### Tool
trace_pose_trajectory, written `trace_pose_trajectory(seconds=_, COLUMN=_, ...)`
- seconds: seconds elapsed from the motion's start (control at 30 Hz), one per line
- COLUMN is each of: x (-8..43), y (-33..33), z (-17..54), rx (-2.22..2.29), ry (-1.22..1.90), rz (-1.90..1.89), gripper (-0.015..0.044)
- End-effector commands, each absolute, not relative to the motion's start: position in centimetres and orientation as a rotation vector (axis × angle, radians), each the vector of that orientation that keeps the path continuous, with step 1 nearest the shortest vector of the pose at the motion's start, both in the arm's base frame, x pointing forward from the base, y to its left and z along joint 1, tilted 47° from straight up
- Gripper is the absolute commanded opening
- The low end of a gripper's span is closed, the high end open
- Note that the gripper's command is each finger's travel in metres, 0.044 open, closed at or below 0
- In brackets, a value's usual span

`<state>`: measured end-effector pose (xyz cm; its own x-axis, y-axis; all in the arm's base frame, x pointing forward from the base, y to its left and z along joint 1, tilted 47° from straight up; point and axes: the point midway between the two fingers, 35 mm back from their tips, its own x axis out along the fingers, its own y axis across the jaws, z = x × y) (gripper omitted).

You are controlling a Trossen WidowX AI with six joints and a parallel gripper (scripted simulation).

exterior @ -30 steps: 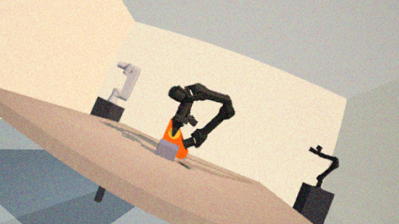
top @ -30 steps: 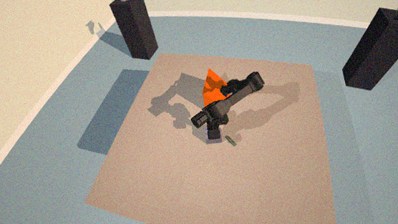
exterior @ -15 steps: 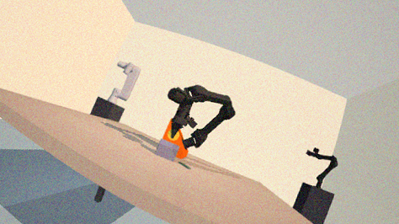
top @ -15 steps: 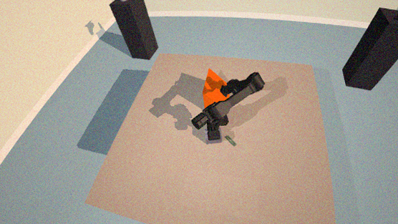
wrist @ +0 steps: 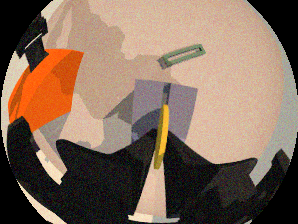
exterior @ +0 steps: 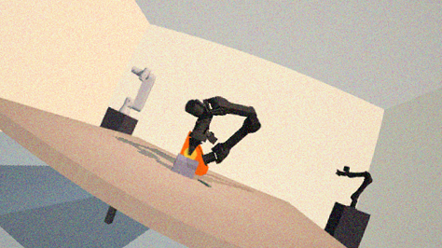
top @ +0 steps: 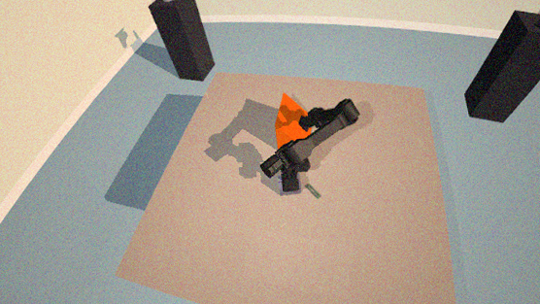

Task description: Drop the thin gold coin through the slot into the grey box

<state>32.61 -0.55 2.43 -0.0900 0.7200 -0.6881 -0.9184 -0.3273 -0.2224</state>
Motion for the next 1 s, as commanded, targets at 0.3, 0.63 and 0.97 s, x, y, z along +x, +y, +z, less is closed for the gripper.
trace_pose_trajectory(seconds=0.3, x=32.6, y=-0.6, z=2.5, rx=-0.87, ry=0.315, rz=1.707, gripper=0.0161)
trace_pose_trajectory(seconds=0.63, x=32.8, y=-1.9, z=3.7, rx=-0.871, ry=0.316, rz=1.708, gripper=0.0371)
trace_pose_trajectory(seconds=0.97, x=32.8, y=-4.9, z=6.9, rx=-0.863, ry=0.314, rz=1.711, gripper=0.044)
